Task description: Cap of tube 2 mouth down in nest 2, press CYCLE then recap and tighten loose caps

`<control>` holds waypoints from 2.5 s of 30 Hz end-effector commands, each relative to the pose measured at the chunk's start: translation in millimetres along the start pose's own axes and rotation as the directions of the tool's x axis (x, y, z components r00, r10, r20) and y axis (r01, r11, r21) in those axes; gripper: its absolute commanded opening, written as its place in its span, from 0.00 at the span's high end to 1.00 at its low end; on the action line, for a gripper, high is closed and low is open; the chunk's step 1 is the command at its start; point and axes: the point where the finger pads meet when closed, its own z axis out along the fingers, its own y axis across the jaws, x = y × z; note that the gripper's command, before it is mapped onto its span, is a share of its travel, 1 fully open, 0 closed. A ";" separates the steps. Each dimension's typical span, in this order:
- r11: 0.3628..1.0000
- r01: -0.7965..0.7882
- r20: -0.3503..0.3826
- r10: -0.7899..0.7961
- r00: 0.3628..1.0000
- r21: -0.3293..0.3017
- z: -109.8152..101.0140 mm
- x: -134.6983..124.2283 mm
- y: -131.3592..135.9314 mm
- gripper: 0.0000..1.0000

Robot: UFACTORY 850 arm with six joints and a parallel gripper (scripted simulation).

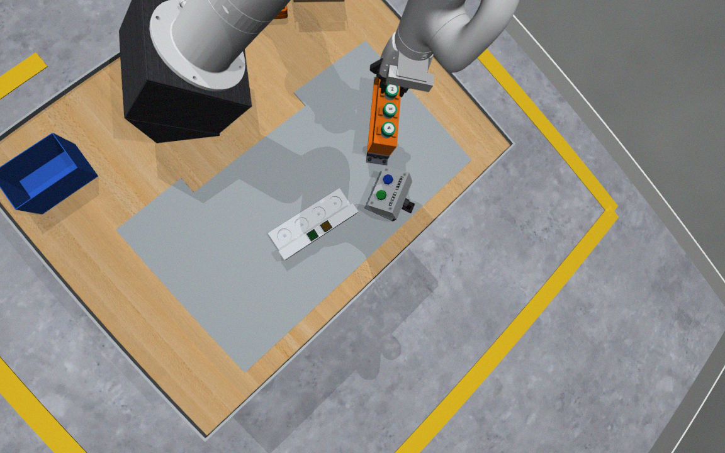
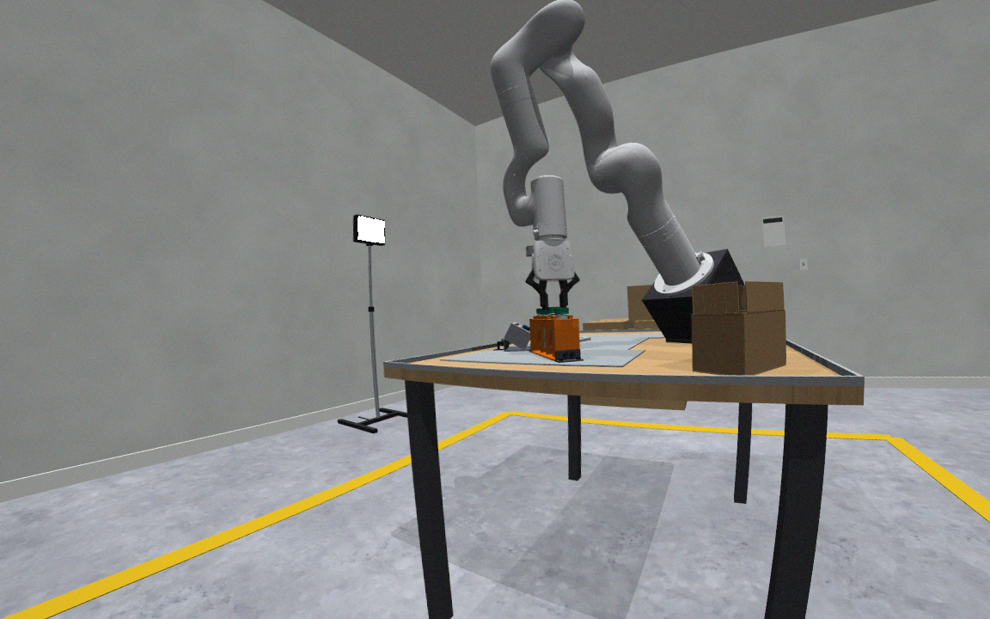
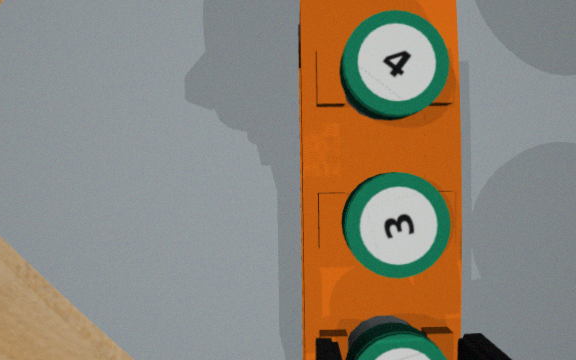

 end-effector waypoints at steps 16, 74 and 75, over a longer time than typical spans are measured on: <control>1.000 0.000 0.001 0.000 1.000 0.000 -3.3 0.0 -0.4 1.00; 0.770 0.638 0.000 -0.638 0.770 0.000 -35.9 213.0 95.8 1.00; 0.770 0.638 0.000 -0.638 0.770 0.000 -35.9 220.6 99.2 1.00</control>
